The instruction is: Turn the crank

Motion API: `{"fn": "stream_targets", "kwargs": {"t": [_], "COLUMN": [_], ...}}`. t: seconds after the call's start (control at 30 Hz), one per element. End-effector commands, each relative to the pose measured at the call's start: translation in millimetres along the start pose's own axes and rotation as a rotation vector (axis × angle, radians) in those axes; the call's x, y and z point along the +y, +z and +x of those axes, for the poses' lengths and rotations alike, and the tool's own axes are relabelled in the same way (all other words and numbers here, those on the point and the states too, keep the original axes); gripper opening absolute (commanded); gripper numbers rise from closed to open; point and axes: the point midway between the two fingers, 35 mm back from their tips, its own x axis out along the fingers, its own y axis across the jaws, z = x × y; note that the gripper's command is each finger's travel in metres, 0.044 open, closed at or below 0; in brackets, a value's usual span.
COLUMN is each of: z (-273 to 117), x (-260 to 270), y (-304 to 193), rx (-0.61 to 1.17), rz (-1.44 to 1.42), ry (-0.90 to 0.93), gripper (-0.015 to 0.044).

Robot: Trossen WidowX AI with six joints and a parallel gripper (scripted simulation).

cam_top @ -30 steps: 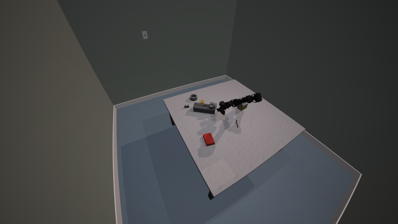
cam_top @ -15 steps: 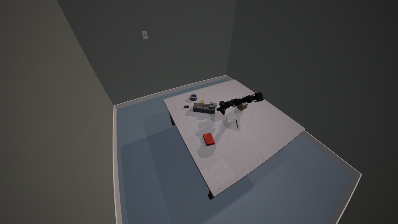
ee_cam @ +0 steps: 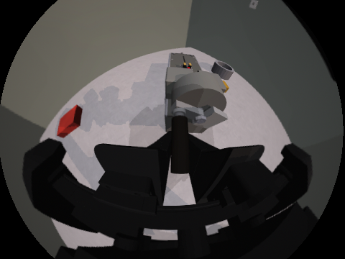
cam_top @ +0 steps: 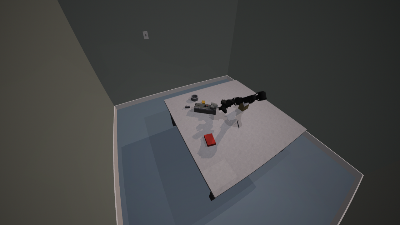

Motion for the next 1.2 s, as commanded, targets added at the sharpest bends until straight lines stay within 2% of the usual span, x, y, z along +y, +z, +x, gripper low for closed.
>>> {"fn": "stream_targets", "kwargs": {"t": [0.0, 1.17], "z": [-6.1, -14.2], "x": [-3.2, -31.9], "y": [6.0, 14.3], "rx": [-0.005, -0.006], "rz": [0.001, 0.000], "ry": [0.002, 0.000], "gripper": [0.0000, 0.0000]}}
